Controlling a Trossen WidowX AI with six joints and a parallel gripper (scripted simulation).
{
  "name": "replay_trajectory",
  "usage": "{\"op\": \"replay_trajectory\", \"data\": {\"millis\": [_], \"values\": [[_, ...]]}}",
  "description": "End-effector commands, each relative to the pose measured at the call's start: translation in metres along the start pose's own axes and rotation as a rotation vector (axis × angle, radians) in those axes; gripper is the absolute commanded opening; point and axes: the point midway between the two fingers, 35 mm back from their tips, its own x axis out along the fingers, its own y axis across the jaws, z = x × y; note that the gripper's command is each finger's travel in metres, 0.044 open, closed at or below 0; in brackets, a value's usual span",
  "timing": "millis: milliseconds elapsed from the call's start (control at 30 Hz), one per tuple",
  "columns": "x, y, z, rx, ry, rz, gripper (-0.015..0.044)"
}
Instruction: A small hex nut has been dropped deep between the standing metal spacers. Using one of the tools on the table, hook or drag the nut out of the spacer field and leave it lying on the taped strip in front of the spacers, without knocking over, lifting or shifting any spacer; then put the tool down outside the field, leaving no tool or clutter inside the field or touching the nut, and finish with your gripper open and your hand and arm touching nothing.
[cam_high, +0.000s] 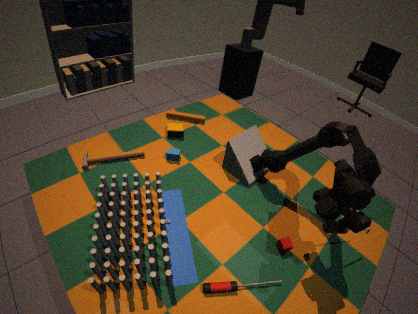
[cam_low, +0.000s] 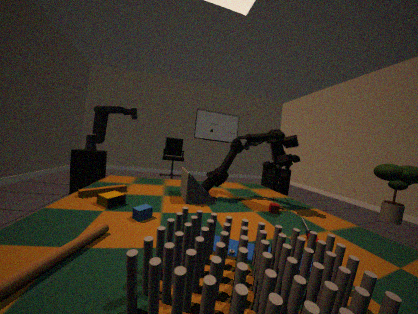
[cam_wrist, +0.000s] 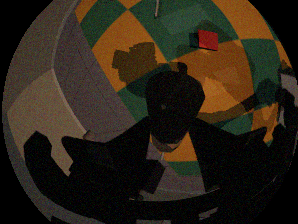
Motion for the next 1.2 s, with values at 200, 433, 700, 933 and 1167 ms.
{"op": "replay_trajectory", "data": {"millis": [200, 433, 700, 933, 1167], "values": [[0.003, 0.007, -0.033, 0.329, 0.123, -0.019, 0.0], [0.004, 0.009, -0.05, 0.504, 0.183, -0.049, 0.0], [0.005, 0.009, -0.049, 0.504, 0.182, -0.05, 0.0], [0.008, 0.008, -0.047, 0.503, 0.18, -0.054, 0.0], [0.012, 0.007, -0.045, 0.501, 0.178, -0.058, 0.0]]}}
